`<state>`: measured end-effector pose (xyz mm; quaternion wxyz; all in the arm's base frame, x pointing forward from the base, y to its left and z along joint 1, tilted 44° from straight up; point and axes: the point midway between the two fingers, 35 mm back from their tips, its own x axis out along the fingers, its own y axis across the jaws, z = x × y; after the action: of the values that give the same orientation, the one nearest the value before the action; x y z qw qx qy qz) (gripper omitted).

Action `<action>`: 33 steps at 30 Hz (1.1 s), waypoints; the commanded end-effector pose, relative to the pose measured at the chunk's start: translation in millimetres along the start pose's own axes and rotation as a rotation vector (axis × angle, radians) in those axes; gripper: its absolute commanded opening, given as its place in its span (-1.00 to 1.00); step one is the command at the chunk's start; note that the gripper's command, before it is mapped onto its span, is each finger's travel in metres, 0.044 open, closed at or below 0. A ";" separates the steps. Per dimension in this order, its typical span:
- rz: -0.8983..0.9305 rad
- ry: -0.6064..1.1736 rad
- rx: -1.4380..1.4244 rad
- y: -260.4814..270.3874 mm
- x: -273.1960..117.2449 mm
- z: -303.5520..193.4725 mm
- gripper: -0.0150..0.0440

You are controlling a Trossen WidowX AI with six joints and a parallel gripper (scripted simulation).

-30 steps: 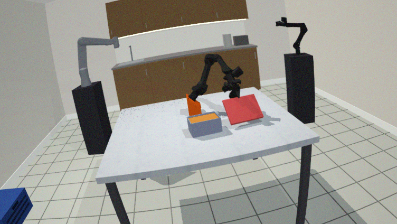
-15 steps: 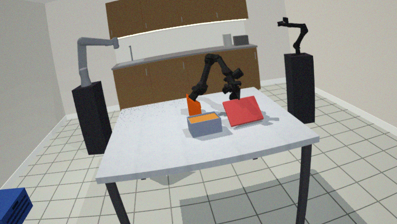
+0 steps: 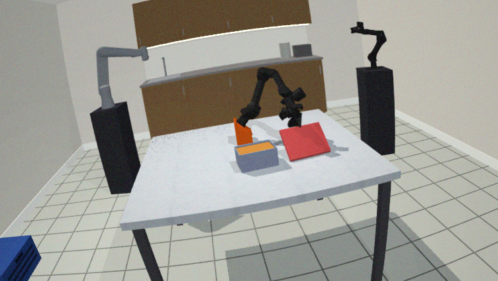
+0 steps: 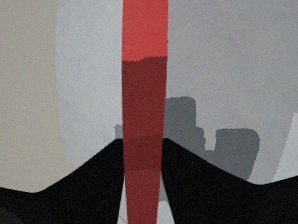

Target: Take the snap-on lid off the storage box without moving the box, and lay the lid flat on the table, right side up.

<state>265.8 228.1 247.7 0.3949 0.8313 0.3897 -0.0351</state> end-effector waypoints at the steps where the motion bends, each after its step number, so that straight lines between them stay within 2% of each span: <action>1: 0.008 -0.007 0.005 -1.8 2.3 2.1 -0.49; 33: 0.008 -0.007 0.006 -21.2 18.9 2.2 -0.49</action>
<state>269.0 239.8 240.5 0.3921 0.8418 0.3701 -0.0257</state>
